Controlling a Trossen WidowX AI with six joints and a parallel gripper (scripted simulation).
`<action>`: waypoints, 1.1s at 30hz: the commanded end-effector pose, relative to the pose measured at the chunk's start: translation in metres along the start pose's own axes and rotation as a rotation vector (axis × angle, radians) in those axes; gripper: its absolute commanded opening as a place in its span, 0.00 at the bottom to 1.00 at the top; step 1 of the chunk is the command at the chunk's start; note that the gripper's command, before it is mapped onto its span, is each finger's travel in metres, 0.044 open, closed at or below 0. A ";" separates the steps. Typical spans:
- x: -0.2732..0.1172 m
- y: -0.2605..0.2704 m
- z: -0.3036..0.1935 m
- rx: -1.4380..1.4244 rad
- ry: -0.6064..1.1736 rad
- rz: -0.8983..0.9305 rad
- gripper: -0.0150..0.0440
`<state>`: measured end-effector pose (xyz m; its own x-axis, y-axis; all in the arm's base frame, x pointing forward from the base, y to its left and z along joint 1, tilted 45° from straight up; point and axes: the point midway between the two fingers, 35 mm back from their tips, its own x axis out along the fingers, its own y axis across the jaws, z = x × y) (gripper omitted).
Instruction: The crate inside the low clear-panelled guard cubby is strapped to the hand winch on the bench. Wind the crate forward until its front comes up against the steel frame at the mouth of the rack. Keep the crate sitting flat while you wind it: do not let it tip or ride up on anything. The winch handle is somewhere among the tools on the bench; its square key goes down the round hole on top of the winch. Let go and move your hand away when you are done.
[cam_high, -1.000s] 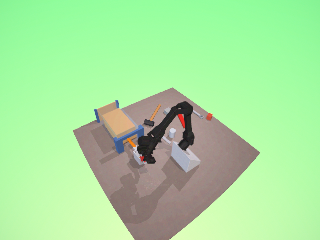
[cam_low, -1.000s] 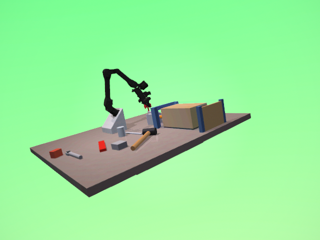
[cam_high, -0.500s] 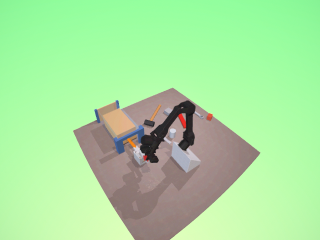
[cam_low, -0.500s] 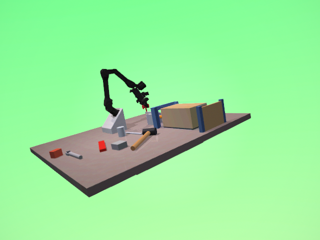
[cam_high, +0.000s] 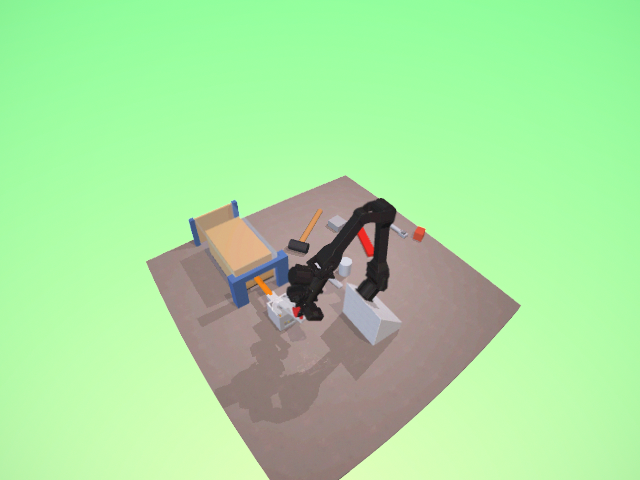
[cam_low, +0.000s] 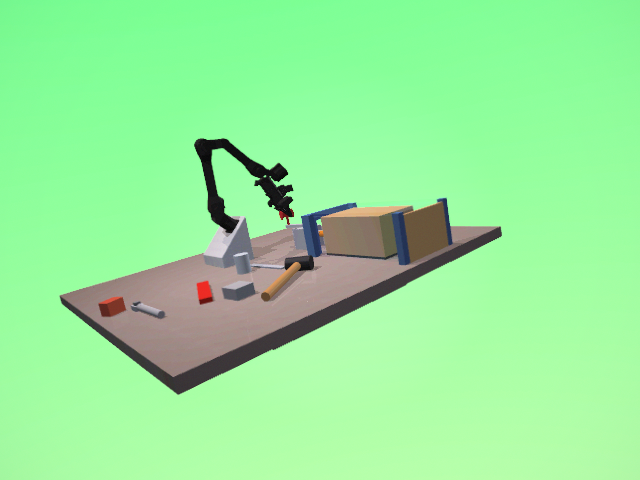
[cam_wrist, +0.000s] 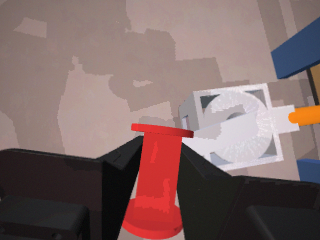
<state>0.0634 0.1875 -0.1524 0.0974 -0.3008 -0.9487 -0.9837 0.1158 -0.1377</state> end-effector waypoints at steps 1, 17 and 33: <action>-0.004 -0.011 -0.020 0.001 0.028 -0.019 0.25; -0.011 -0.025 -0.032 0.001 0.029 -0.020 0.25; -0.016 -0.043 -0.042 0.001 0.031 -0.022 0.25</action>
<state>0.0876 0.1583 -0.1246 0.0845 -0.3064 -0.9482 -0.9859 0.1121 -0.1240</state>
